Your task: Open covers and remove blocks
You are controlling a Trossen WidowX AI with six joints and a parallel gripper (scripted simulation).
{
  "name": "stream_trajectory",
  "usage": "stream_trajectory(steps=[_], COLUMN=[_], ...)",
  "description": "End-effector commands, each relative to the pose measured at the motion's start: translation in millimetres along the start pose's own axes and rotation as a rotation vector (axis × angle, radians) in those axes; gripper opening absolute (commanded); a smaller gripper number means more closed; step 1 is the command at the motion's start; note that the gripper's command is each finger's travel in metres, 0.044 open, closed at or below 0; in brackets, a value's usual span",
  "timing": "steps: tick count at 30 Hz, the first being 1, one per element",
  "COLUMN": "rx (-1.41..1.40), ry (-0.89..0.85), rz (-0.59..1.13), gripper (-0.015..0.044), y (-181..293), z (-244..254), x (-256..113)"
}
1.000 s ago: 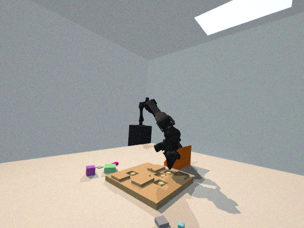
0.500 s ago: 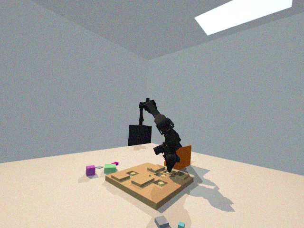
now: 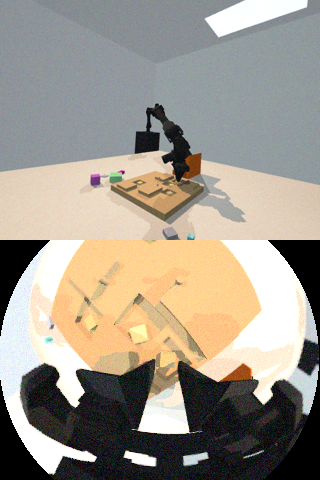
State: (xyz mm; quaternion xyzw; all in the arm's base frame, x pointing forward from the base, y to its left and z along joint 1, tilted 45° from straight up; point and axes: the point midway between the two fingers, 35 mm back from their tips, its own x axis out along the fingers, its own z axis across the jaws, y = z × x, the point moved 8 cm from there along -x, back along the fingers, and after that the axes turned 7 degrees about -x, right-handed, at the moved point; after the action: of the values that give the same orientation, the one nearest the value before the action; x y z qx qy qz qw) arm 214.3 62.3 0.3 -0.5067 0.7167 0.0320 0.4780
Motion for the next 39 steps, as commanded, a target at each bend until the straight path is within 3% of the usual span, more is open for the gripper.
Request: stream_trajectory(steps=[1, 24, 33, 39], rx=[-0.006, -0.006, 0.001, 0.001], ry=[0.002, 0.003, -0.001, -0.001], rz=[-0.002, -0.003, -0.001, -0.001], gripper=[0.0144, 0.0144, 0.0084, 0.008], y=[0, 0, 0, 0], z=[0, 0, 0, 0], x=[1, 12, 11, 10])
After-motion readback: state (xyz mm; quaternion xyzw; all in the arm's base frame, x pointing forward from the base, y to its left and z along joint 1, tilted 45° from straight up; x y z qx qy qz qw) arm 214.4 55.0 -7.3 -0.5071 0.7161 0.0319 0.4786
